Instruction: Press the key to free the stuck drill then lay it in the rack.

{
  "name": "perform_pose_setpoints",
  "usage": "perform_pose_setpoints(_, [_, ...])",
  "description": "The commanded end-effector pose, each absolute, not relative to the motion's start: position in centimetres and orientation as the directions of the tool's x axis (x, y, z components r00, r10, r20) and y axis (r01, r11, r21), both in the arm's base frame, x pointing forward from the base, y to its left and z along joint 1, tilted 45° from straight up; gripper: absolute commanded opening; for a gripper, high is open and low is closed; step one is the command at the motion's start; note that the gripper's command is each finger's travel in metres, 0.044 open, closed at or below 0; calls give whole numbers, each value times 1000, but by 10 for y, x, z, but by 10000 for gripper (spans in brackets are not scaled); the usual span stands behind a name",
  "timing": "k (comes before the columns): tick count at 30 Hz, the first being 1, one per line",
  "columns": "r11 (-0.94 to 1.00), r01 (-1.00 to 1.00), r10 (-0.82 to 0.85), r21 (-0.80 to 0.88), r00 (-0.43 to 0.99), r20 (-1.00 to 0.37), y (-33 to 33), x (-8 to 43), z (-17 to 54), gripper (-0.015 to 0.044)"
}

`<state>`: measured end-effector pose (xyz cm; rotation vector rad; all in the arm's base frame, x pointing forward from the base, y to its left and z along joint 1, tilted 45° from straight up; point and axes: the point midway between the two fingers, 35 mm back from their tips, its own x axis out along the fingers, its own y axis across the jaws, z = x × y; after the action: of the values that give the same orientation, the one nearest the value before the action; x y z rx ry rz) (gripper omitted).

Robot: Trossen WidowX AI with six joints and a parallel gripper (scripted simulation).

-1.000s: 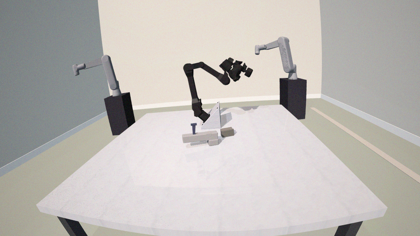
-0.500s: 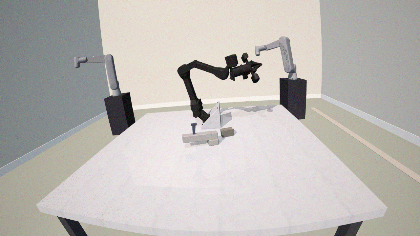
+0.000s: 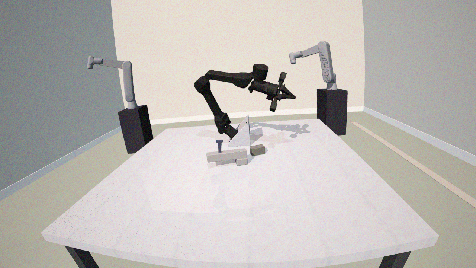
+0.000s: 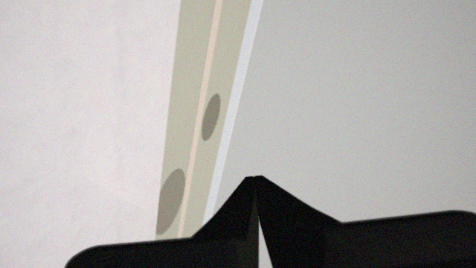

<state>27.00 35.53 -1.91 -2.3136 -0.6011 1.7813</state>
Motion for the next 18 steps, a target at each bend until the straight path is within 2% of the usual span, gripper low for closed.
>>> perform_pose_setpoints(1, [-985,133,142,-111,250,-958,286,305,-9,0])
perform_pose_setpoints(9, [-973,40,-216,227,187,-958,185,324,20,0])
perform_pose_setpoints(18, [-824,96,-559,558,28,-829,76,318,79,0])
